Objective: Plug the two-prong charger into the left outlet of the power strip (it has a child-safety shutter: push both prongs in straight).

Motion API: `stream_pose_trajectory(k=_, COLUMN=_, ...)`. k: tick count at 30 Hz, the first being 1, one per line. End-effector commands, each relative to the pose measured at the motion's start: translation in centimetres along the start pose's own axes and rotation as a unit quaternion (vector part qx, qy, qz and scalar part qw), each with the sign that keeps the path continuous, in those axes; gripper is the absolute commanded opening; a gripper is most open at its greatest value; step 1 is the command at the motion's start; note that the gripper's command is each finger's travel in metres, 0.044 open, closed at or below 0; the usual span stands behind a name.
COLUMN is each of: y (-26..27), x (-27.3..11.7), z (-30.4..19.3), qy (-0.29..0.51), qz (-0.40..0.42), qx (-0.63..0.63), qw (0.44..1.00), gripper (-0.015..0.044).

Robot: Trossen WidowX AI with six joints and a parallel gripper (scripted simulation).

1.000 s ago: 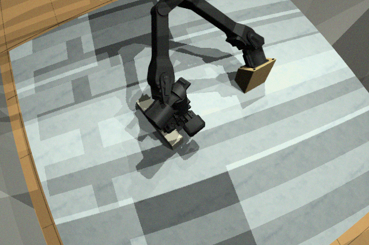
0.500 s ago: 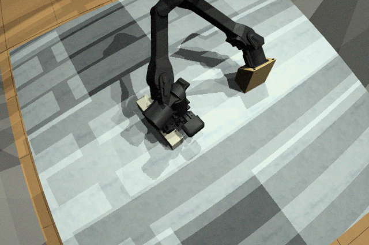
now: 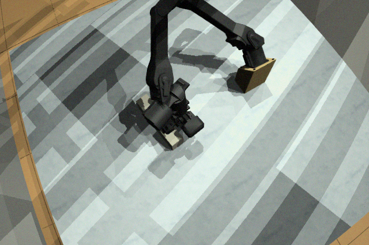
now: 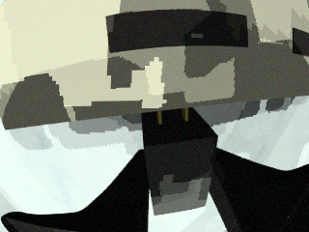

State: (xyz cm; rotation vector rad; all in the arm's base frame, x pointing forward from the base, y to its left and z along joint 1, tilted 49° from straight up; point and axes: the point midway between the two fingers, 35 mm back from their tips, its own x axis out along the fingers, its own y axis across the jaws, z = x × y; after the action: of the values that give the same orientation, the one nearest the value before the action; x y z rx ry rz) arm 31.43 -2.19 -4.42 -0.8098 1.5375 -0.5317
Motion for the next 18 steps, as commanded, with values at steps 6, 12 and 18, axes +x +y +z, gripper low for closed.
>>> stream_pose_trajectory(k=6, y=-0.09, x=-0.05, z=0.28, qy=0.0, qz=-0.003, qx=-0.002, qw=1.0, gripper=0.0)
stream_pose_trajectory(k=12, y=-0.1, x=-0.08, z=0.47, qy=0.0, qz=-0.003, qx=-0.002, qw=1.0, gripper=0.0)
stream_pose_trajectory(k=18, y=-0.11, x=-0.09, z=0.65, qy=0.0, qz=-0.003, qx=-0.002, qw=1.0, gripper=0.0)
